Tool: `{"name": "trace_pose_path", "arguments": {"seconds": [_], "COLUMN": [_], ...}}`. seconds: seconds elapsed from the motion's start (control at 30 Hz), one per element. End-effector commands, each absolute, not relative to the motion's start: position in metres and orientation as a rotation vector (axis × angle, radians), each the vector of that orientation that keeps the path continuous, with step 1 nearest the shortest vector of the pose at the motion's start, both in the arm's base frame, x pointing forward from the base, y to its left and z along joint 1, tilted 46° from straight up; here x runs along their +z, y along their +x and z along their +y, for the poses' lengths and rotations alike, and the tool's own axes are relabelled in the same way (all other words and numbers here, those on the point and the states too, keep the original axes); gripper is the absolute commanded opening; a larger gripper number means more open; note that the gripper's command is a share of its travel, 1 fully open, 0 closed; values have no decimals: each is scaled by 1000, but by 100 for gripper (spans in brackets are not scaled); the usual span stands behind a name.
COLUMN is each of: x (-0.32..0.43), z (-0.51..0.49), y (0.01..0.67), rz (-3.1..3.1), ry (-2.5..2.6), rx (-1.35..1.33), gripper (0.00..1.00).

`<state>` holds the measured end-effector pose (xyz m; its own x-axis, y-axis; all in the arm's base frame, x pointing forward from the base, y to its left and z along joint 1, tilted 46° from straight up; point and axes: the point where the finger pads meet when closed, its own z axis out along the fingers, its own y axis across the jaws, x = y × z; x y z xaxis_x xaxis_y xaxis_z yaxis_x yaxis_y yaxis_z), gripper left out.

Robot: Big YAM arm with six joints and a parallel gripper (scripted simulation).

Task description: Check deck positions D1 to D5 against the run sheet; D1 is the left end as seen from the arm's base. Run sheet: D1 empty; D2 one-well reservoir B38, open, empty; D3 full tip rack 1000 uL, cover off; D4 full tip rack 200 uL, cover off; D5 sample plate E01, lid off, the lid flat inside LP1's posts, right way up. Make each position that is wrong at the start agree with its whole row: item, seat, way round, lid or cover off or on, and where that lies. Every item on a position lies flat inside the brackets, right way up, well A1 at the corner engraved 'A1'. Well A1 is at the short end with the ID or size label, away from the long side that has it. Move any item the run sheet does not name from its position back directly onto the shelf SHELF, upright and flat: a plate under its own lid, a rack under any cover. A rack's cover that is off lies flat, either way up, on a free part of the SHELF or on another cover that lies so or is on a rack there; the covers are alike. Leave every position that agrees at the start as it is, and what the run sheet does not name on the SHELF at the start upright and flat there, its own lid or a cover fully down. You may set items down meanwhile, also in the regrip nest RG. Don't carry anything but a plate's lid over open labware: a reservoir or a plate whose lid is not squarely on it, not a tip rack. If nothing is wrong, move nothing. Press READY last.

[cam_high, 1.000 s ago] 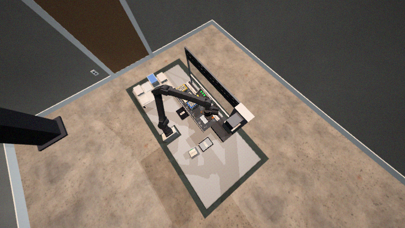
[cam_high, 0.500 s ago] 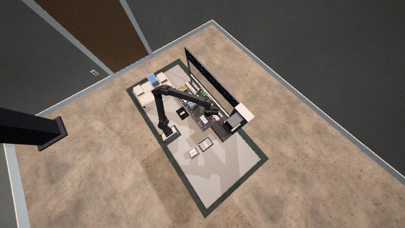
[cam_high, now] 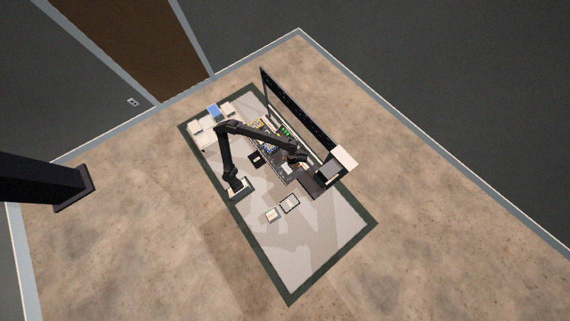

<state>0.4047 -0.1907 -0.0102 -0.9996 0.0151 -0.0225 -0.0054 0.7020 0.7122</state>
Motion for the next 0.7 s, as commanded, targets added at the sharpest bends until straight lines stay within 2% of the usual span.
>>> {"name": "trace_pose_path", "arguments": {"seconds": [0.0, 0.67], "x": [-1, -1], "z": [-203, -203], "y": [413, 412], "rz": [2859, 2859], "ry": [8, 8], "rx": [1163, 1163], "gripper": [0, 0]}}
